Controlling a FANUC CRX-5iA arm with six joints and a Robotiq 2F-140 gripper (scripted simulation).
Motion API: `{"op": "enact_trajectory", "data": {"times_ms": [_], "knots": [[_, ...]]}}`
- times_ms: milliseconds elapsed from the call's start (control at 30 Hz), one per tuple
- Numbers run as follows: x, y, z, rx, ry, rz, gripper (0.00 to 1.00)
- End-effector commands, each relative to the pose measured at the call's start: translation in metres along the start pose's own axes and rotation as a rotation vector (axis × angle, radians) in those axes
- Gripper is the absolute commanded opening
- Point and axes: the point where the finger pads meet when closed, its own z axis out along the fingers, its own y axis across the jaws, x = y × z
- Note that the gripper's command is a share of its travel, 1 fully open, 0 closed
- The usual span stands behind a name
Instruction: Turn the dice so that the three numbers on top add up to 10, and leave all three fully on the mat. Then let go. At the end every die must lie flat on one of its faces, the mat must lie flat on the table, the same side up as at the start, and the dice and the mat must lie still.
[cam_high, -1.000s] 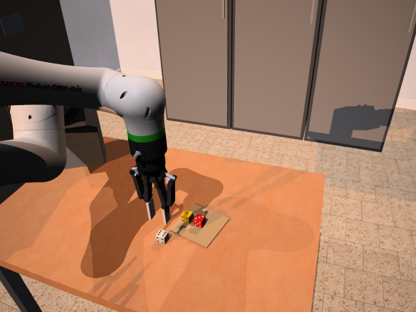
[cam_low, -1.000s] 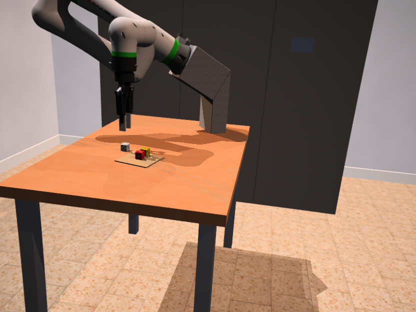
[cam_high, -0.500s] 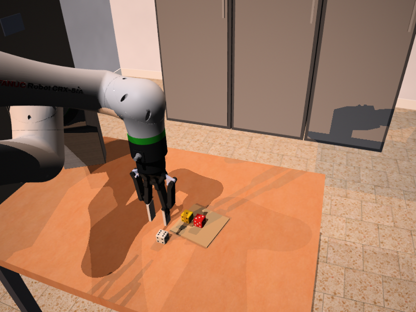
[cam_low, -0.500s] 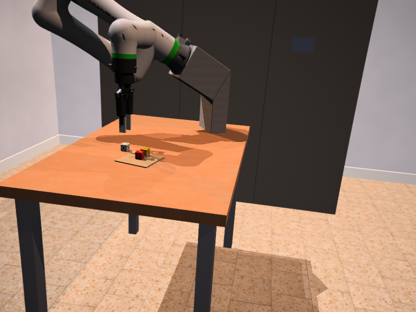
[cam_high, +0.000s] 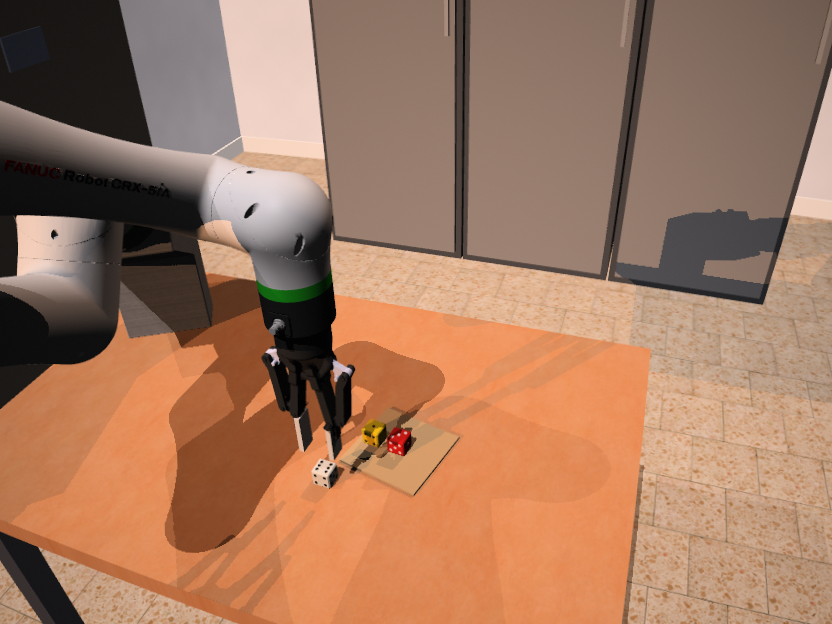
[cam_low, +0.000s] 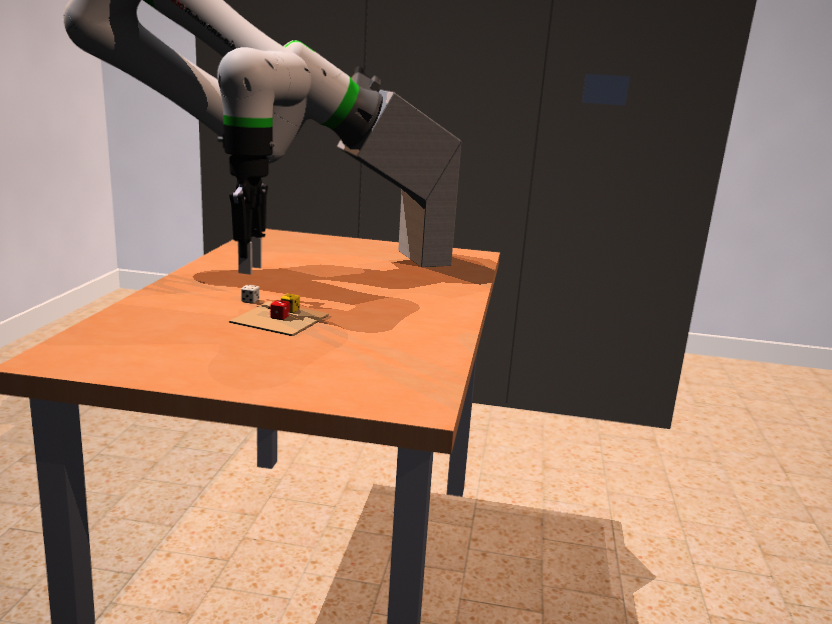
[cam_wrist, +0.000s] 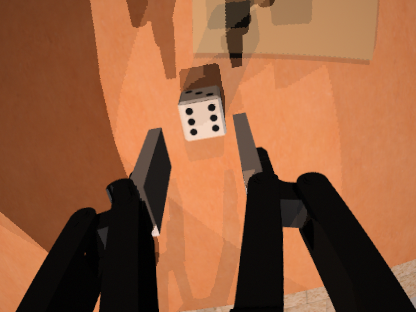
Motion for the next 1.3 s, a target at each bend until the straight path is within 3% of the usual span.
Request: {"op": "enact_trajectory", "data": {"times_ms": [0,633,1267], "knots": [[0.000,0.000,0.005,-0.001,0.000,0.000,0.28],[0.000,0.000,0.025,-0.001,0.000,0.000,0.28],[-0.001,0.000,0.027,-0.001,0.000,0.000,0.28]]}}
